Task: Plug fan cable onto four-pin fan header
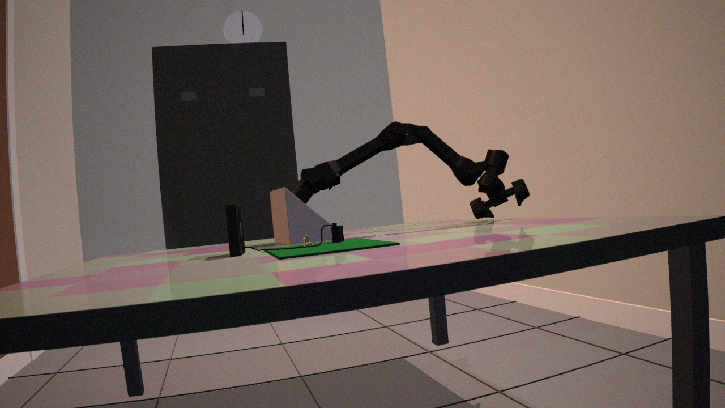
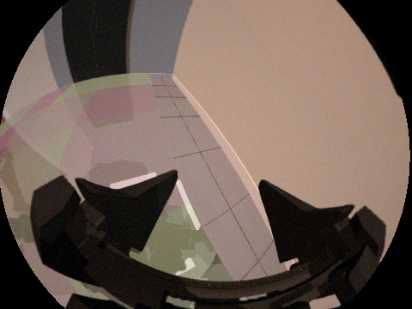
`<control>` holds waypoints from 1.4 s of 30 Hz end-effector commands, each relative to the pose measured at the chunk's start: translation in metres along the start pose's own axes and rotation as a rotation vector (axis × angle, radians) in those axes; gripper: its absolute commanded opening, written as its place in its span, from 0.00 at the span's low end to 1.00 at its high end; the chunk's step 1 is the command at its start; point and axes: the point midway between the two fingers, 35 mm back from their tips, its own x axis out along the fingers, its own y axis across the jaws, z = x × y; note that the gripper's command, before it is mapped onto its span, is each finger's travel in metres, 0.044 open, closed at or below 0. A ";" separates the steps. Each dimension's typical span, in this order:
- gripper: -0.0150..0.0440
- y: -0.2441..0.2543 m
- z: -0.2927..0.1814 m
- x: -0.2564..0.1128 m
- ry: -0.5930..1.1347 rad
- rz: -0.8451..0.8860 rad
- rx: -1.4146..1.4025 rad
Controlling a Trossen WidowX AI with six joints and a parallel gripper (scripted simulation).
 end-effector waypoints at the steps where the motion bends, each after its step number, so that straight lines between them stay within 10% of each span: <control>1: 1.00 -0.016 -0.039 -0.045 0.127 -0.055 0.156; 22: 1.00 0.037 -0.194 -0.376 0.801 -0.624 1.201; 33: 1.00 0.153 -0.163 -0.528 0.914 -1.090 1.891; 42: 1.00 0.267 -0.084 -0.582 0.721 -1.500 2.570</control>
